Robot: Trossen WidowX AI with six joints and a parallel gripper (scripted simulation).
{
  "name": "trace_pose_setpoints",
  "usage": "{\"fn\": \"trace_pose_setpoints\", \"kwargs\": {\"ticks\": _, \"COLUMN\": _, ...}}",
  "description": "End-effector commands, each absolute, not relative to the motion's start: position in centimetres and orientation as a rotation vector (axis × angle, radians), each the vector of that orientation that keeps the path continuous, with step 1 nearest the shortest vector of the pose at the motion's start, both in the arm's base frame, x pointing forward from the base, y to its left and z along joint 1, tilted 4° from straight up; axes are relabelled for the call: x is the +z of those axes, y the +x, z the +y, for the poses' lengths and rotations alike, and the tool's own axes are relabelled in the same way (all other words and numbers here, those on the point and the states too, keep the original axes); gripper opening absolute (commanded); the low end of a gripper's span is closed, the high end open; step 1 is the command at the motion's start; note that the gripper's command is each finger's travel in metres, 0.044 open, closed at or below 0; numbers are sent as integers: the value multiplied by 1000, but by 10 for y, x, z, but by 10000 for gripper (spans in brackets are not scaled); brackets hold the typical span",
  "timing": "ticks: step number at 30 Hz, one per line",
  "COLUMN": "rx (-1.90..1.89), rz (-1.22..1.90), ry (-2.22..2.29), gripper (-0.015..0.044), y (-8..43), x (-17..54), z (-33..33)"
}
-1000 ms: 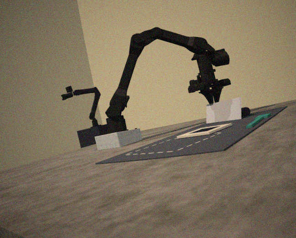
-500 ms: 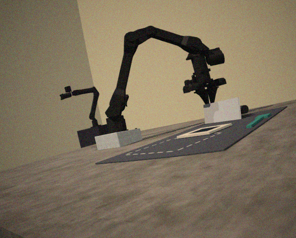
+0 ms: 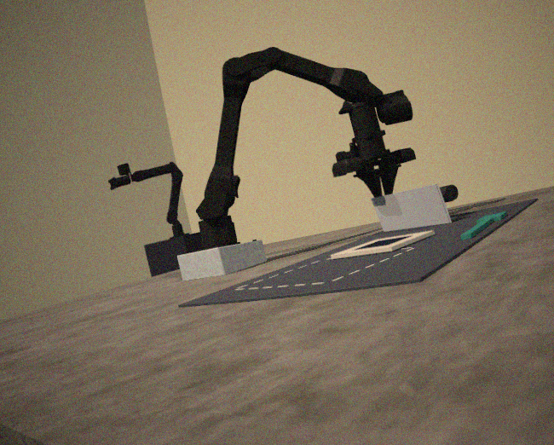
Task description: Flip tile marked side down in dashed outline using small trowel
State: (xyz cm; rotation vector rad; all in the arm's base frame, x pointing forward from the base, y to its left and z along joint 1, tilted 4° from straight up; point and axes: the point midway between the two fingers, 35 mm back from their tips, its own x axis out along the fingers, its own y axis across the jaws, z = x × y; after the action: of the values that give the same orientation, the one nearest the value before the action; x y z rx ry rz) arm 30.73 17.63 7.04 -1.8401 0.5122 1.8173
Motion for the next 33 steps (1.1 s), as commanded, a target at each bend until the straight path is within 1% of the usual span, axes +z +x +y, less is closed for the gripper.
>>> {"fn": "trace_pose_setpoints", "kwargs": {"ticks": 1, "rx": 1823, "rz": 513, "ry": -1839, "gripper": 100, "y": 301, "x": 69, "z": 169}}
{"fn": "trace_pose_setpoints", "kwargs": {"ticks": 17, "rx": 1825, "rz": 515, "ry": -1840, "gripper": 100, "y": 281, "x": 65, "z": 140}}
{"fn": "trace_pose_setpoints", "kwargs": {"ticks": 33, "rx": 1822, "rz": 525, "ry": -1829, "gripper": 100, "y": 293, "x": 70, "z": 155}}
